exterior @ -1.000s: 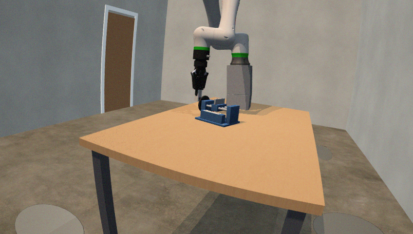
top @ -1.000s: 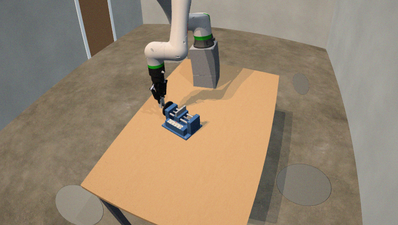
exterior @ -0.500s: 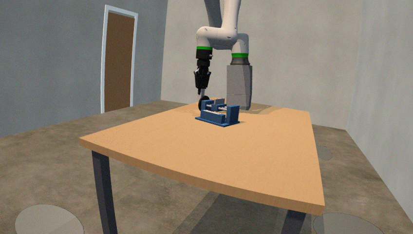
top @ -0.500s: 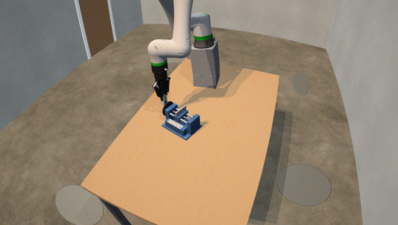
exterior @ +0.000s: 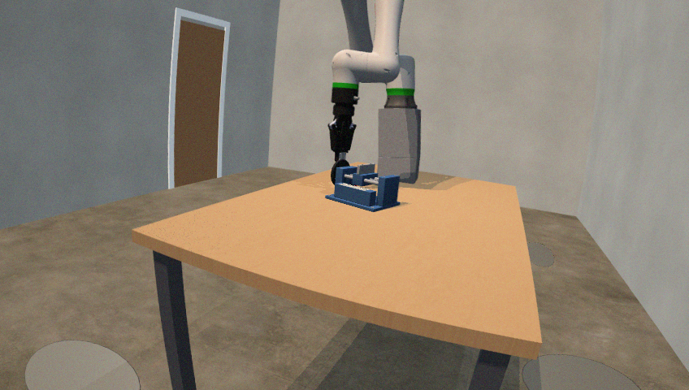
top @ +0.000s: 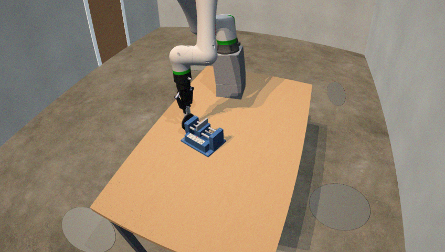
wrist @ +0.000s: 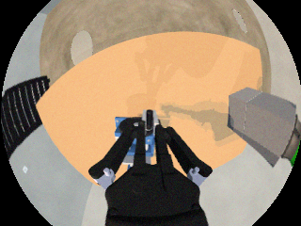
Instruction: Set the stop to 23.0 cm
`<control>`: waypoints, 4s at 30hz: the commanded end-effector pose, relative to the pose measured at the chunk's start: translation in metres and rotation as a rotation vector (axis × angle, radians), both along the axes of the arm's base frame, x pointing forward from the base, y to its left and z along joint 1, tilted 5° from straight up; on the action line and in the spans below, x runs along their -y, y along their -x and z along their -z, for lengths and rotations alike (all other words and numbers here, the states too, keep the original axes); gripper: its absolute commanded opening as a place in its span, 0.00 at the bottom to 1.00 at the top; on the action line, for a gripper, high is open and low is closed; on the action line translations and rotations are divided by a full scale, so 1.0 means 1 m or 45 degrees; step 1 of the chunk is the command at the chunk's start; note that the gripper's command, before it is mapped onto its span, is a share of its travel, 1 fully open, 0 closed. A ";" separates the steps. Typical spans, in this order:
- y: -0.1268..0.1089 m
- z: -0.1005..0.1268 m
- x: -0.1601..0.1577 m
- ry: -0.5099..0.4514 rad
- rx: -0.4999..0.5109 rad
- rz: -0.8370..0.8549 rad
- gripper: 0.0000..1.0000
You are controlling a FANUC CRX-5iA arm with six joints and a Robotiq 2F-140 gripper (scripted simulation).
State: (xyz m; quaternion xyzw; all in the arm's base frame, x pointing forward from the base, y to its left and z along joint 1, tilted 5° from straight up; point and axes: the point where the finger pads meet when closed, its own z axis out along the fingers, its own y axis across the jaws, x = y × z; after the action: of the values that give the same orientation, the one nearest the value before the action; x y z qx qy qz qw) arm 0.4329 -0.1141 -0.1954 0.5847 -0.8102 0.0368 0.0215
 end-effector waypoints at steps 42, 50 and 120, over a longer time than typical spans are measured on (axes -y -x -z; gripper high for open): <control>-0.042 0.048 0.018 0.001 0.001 0.000 0.04; -0.059 0.031 0.022 0.001 0.001 0.000 0.04; 0.000 0.034 0.003 0.001 0.001 0.000 0.04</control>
State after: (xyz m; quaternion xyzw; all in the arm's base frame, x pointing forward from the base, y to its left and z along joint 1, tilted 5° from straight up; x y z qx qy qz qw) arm 0.4318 -0.1164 -0.2280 0.5846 -0.8102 0.0372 0.0215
